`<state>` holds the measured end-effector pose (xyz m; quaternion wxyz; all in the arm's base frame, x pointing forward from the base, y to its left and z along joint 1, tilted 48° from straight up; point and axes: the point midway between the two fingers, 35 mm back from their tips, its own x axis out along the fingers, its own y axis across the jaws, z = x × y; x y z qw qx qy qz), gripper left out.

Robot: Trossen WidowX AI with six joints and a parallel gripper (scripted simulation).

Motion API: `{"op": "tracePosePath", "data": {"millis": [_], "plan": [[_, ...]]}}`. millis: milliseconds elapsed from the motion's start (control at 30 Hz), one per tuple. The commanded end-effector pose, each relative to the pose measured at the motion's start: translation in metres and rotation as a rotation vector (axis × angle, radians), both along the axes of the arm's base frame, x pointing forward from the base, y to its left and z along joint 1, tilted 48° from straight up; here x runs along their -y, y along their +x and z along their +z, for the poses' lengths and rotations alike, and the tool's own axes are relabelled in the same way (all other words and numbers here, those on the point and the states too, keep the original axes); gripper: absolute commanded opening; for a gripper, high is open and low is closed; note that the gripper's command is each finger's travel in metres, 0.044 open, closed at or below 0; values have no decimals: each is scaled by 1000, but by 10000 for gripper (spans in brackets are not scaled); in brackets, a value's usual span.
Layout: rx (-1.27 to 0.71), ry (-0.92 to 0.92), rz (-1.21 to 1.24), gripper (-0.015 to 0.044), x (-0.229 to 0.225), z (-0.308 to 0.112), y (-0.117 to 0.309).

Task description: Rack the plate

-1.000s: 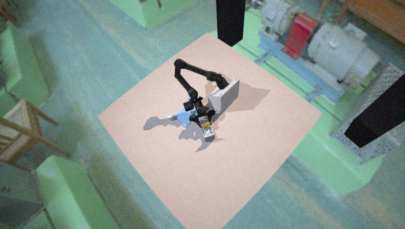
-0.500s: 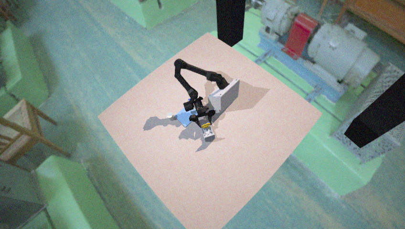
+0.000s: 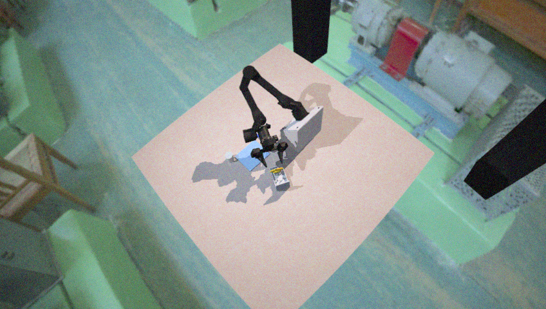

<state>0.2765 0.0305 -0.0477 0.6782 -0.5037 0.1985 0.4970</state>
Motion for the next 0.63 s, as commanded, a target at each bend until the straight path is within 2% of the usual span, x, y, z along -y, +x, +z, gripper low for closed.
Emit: {"op": "tracePosePath", "data": {"millis": [0,200,600], "plan": [[-3,11,-11,400,-27,23,-3],[-19,15,-26,400,-32,28,-3],[-315,-20,-298,400,-36,18,-11]]}}
